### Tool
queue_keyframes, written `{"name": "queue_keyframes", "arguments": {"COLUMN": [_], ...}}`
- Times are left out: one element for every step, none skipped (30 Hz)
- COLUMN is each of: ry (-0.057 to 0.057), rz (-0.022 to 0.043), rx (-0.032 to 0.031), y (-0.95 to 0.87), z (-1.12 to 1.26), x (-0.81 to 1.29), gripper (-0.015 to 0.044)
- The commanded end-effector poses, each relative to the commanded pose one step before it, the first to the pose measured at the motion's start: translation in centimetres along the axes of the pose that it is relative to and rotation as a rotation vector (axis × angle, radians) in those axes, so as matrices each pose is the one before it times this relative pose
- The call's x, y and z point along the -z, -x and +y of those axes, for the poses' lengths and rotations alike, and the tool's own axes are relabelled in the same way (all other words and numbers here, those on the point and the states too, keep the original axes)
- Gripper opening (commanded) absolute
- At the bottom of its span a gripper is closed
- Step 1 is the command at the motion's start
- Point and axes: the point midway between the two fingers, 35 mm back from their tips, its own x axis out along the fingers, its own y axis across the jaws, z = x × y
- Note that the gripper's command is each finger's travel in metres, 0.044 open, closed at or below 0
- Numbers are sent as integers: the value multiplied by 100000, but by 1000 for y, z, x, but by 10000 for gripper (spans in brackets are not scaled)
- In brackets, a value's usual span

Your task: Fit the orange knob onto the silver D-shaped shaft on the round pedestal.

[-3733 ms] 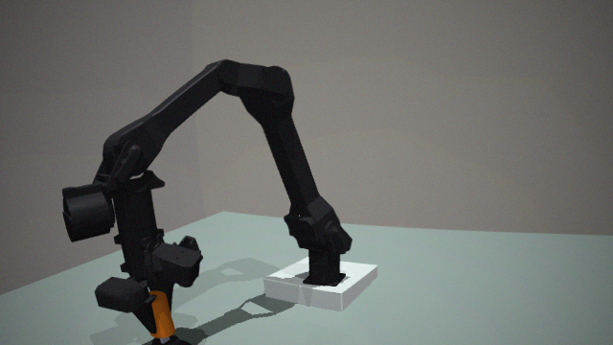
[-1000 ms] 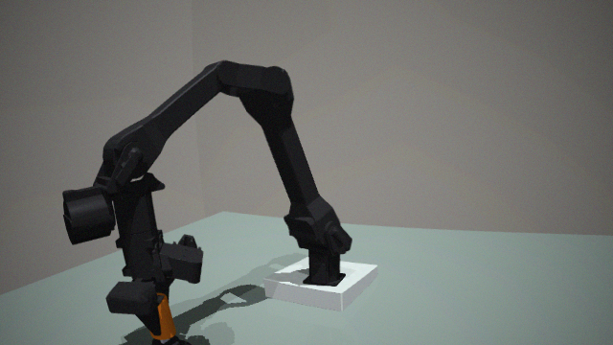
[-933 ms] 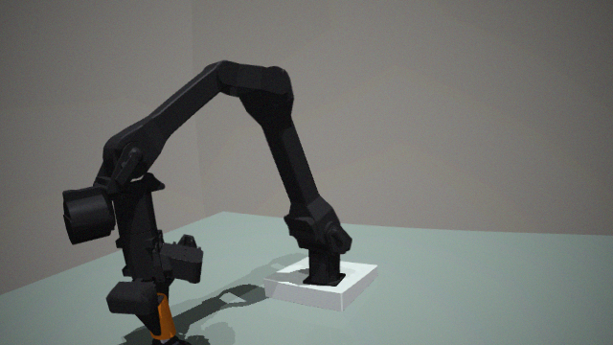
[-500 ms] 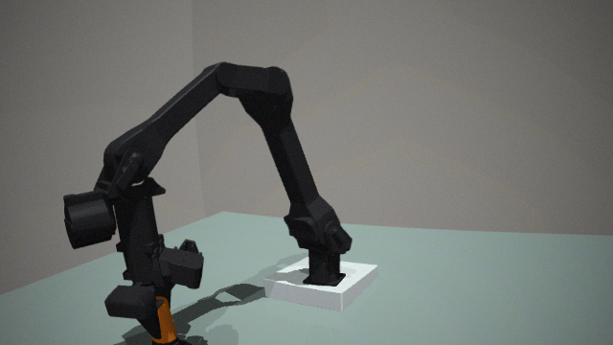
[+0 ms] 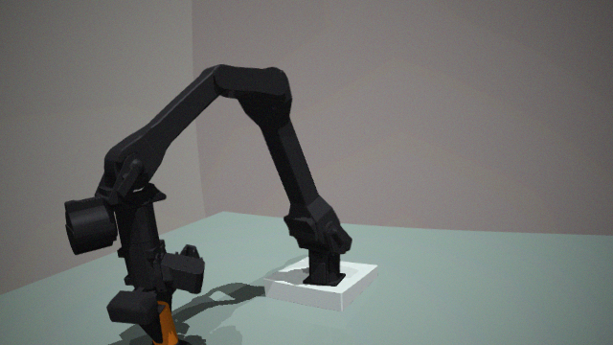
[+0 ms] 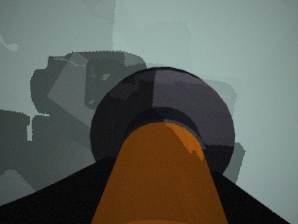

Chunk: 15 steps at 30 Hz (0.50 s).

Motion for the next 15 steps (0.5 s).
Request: {"name": "queue_keyframes", "arguments": {"ry": [-453,0,0,0,0,0,0,0,0,0,0,0,0,0,0], "rz": [52,0,0,0,0,0,0,0,0,0,0,0,0,0,0], "rx": [35,0,0,0,0,0,0,0,0,0,0,0,0,0,0], "y": [43,0,0,0,0,0,0,0,0,0,0,0,0,0,0], "z": [-15,0,0,0,0,0,0,0,0,0,0,0,0,0,0], "x": [1,0,0,0,0,0,0,0,0,0,0,0,0,0,0], "gripper": [0,0,0,26,52,79,105,131,157,184,210,236,263,289,315]}}
